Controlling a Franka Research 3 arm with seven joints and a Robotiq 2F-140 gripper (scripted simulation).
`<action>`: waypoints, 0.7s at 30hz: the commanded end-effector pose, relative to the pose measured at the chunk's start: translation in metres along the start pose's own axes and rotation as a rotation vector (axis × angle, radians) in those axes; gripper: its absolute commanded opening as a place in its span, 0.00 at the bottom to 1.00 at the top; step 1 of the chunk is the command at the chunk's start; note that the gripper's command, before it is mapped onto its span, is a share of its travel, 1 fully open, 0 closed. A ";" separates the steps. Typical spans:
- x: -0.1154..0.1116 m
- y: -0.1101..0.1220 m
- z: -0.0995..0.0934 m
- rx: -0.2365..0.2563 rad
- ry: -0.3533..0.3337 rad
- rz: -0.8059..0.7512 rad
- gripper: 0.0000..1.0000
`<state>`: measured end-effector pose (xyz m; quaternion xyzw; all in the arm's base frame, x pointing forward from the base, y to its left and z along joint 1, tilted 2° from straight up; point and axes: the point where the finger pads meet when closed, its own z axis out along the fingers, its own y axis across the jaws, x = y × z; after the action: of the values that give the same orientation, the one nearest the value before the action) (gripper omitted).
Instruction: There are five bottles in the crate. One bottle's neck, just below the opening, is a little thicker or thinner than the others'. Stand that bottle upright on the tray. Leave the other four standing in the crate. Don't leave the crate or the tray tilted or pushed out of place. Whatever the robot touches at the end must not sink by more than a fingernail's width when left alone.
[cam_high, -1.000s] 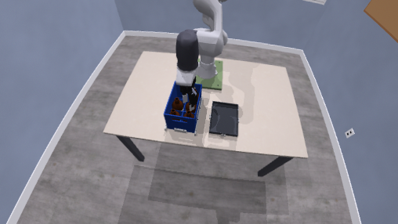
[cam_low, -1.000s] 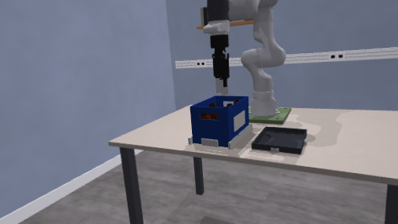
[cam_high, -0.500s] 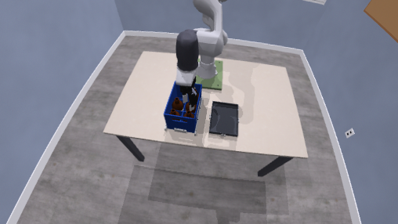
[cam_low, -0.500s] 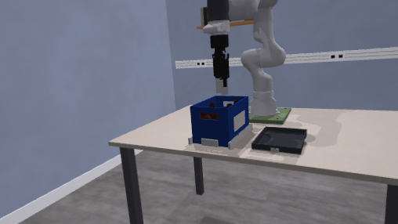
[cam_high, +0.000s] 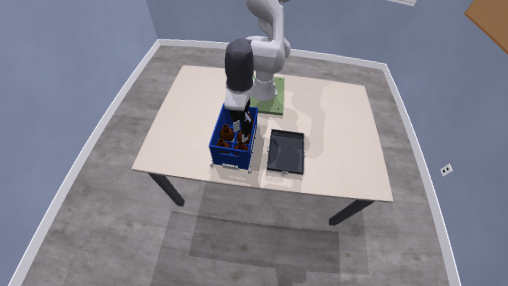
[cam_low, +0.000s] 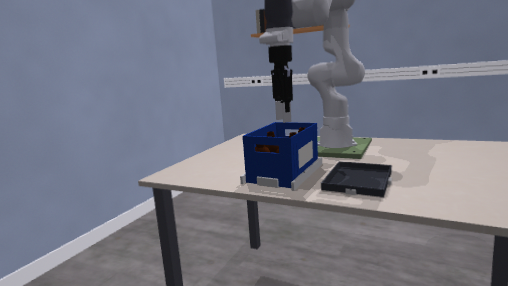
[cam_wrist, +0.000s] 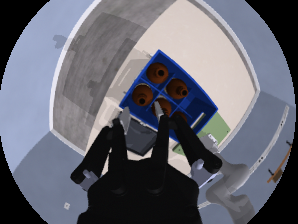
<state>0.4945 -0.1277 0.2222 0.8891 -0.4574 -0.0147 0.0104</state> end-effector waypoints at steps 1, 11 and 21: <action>0.001 -0.001 0.004 0.001 0.004 0.007 0.44; 0.002 -0.001 0.017 0.001 0.004 0.007 0.44; 0.002 -0.001 0.027 0.001 0.004 0.007 0.44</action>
<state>0.4926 -0.1271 0.1986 0.8893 -0.4569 -0.0168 0.0115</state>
